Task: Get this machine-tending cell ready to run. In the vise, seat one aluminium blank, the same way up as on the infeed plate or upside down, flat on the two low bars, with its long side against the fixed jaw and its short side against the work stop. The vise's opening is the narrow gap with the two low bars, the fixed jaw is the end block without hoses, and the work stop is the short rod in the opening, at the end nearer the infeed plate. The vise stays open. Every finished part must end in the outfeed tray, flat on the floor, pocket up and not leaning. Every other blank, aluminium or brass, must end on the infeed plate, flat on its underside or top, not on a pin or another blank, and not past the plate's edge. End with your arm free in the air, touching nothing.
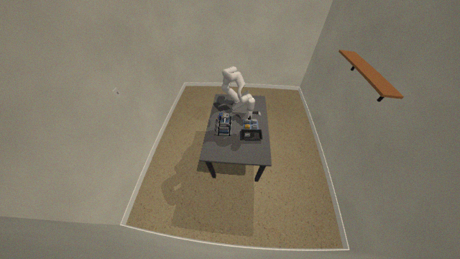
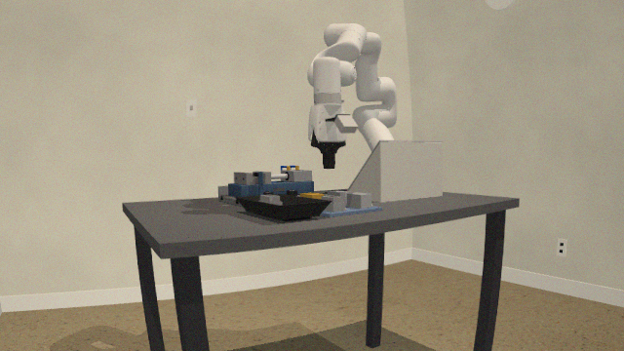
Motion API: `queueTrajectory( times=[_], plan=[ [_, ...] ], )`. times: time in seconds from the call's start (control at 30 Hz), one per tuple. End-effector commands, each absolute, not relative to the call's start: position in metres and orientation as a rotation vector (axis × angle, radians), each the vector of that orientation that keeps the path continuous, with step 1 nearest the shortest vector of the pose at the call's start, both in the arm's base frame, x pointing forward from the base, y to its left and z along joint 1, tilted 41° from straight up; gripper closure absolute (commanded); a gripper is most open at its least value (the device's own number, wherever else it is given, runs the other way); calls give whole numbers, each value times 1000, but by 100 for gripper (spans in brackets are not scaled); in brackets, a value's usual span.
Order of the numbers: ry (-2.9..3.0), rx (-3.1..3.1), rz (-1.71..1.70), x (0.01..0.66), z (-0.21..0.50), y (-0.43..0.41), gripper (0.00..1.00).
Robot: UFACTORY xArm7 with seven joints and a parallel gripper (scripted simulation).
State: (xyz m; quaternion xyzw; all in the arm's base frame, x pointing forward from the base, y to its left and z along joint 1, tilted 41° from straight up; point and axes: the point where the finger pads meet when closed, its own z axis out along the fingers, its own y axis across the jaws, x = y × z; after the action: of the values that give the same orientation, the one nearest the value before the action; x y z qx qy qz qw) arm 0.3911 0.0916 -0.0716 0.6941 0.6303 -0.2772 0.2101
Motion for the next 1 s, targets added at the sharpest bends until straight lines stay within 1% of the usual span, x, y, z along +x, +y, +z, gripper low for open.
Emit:
queueTrajectory(
  times=[0.0,0.6,0.97],
  plan=[
    [1755,1929,-765,392,-71,93,100],
    [1755,1929,-765,394,-63,100,100],
    [1755,1929,-765,397,-41,118,100]
  ],
)
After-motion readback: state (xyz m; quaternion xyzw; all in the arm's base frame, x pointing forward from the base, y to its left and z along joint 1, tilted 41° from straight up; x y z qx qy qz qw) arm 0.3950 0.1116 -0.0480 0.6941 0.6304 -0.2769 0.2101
